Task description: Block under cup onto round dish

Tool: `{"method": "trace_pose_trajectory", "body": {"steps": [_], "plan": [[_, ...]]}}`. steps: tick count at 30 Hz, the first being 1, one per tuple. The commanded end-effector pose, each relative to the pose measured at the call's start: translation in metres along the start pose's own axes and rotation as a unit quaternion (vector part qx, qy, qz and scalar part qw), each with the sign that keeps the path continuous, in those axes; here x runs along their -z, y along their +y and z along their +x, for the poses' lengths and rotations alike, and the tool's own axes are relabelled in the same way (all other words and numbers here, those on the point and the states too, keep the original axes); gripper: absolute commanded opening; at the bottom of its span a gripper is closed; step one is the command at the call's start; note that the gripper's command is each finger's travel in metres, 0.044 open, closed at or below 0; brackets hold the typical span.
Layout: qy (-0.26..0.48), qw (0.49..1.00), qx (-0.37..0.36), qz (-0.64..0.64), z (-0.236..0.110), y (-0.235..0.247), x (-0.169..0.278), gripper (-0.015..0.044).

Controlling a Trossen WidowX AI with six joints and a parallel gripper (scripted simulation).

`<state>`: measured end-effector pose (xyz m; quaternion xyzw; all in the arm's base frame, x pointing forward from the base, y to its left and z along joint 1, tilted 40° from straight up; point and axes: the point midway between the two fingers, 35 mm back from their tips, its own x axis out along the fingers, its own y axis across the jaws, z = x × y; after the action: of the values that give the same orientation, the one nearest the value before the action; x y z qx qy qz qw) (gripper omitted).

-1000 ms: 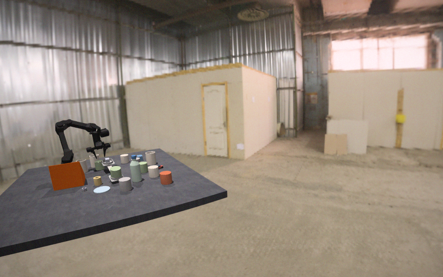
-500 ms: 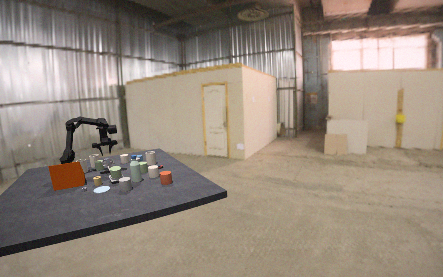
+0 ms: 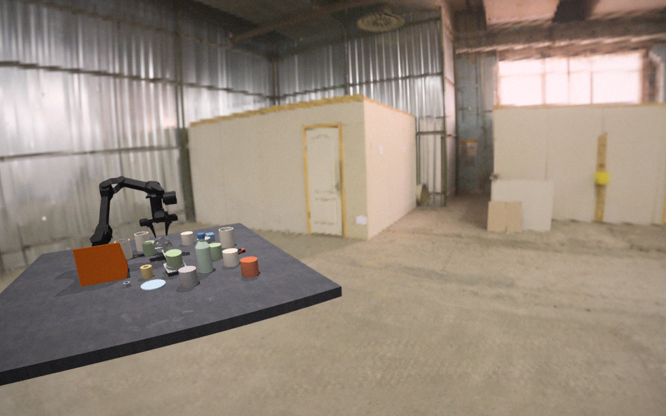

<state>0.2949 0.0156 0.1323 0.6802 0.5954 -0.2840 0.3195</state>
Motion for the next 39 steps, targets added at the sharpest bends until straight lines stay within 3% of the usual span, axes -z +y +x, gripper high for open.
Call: {"method": "trace_pose_trajectory", "body": {"steps": [1,16,20,28,32,39], "plan": [[0.003,1.000,0.002,0.003,0.007,-0.001,0.000,0.0260],[0.004,1.000,0.002,0.003,0.029,-0.001,0.001,0.0260],[0.004,1.000,0.002,0.003,0.029,-0.001,0.001,0.0155],[0.004,1.000,0.002,0.003,0.029,-0.001,0.001,0.0102],[0.003,1.000,0.002,0.003,0.022,0.000,0.000,0.0000],[0.000,1.000,0.002,0.004,-0.013,0.003,-0.001,0.0000]]}}
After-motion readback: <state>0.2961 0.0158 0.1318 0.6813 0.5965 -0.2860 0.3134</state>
